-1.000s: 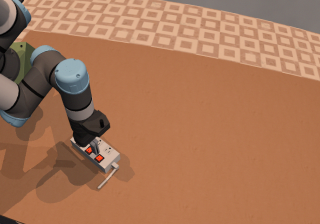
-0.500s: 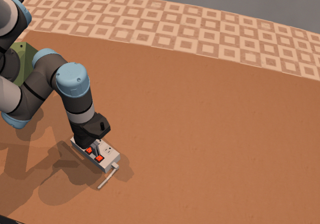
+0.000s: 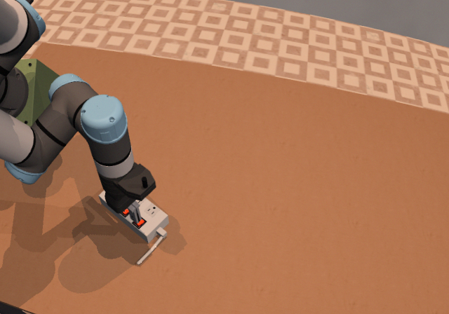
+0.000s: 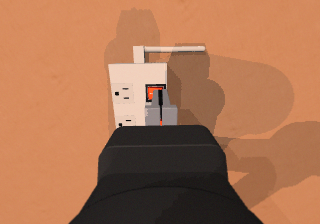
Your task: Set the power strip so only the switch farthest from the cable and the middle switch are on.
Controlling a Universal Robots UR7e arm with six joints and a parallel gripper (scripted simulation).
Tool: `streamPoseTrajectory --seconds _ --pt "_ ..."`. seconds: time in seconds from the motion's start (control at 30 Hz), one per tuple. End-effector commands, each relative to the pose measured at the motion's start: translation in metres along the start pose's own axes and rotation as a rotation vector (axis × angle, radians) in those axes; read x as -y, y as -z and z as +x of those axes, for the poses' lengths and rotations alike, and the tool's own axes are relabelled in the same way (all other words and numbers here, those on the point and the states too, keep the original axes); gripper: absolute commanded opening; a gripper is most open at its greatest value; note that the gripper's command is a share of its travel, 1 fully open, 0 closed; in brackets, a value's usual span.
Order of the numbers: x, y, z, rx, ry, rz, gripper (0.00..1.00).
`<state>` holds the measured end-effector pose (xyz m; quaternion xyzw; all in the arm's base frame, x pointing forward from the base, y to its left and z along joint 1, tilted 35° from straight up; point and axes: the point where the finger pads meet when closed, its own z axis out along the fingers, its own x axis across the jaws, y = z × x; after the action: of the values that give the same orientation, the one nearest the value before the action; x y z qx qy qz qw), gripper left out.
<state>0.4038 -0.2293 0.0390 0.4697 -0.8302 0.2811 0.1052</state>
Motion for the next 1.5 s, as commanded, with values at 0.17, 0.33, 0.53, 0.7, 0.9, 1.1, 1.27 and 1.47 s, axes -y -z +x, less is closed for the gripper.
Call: streamPoseTrajectory --seconds 0.17,0.33,0.53,0.7,0.9,1.1,1.27,1.47 --pt "0.0004 -0.0093 -0.0001 0.000 0.000 0.002 0.00" --pt "0.0004 -0.0109 -0.0001 0.000 0.000 0.002 0.00" --pt "0.0004 -0.0123 -0.0001 0.000 0.000 0.002 0.00" --pt "0.0004 -0.0124 -0.0001 0.000 0.000 0.002 0.00" --pt "0.0004 -0.0124 -0.0001 0.000 0.000 0.002 0.00" --pt "0.0004 -0.0124 -0.0001 0.000 0.000 0.002 0.00" --pt "0.0004 -0.0124 -0.0001 0.000 0.000 0.002 0.00" --pt "0.0004 -0.0124 -0.0001 0.000 0.000 0.002 0.00"
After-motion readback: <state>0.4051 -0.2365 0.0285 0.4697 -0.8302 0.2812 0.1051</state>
